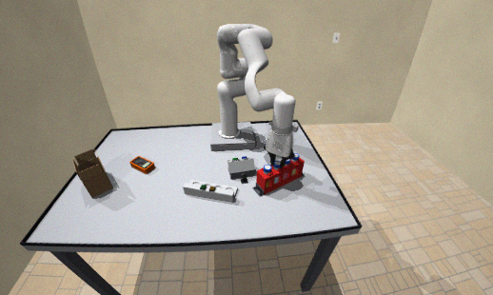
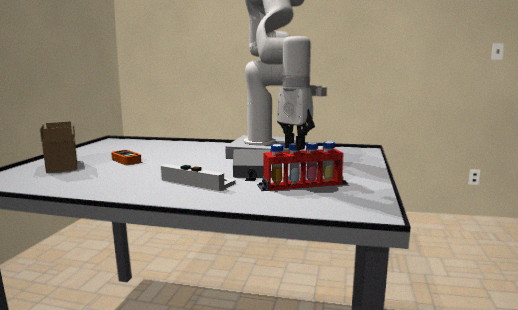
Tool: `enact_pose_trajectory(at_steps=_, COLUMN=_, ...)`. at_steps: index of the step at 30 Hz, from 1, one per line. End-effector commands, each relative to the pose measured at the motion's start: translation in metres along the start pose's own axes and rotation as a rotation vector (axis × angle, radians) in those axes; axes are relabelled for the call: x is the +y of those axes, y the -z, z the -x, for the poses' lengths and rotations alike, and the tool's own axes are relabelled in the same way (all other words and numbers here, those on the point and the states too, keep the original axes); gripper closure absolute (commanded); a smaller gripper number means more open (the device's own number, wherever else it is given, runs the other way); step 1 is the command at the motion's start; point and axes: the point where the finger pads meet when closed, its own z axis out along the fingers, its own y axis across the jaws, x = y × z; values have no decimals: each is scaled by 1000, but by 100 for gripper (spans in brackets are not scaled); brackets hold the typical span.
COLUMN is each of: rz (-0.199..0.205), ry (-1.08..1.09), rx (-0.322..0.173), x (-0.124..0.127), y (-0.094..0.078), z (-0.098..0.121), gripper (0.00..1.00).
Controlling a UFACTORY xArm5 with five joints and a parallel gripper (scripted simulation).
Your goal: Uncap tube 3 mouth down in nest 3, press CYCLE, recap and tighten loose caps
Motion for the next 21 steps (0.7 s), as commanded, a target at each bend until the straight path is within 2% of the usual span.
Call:
enact_pose_trajectory(at_steps=1, rz=9, ry=268, rx=8, x=1, y=2, z=1, gripper=100)
enact_pose_trajectory(at_steps=10, rz=9, ry=289, rx=8, x=1, y=2, z=1, gripper=100)
enact_pose_trajectory(at_steps=11, rz=9, ry=289, rx=8, x=1, y=2, z=1, gripper=54)
enact_pose_trajectory(at_steps=21, rz=9, ry=289, rx=8, x=1, y=2, z=1, gripper=54)
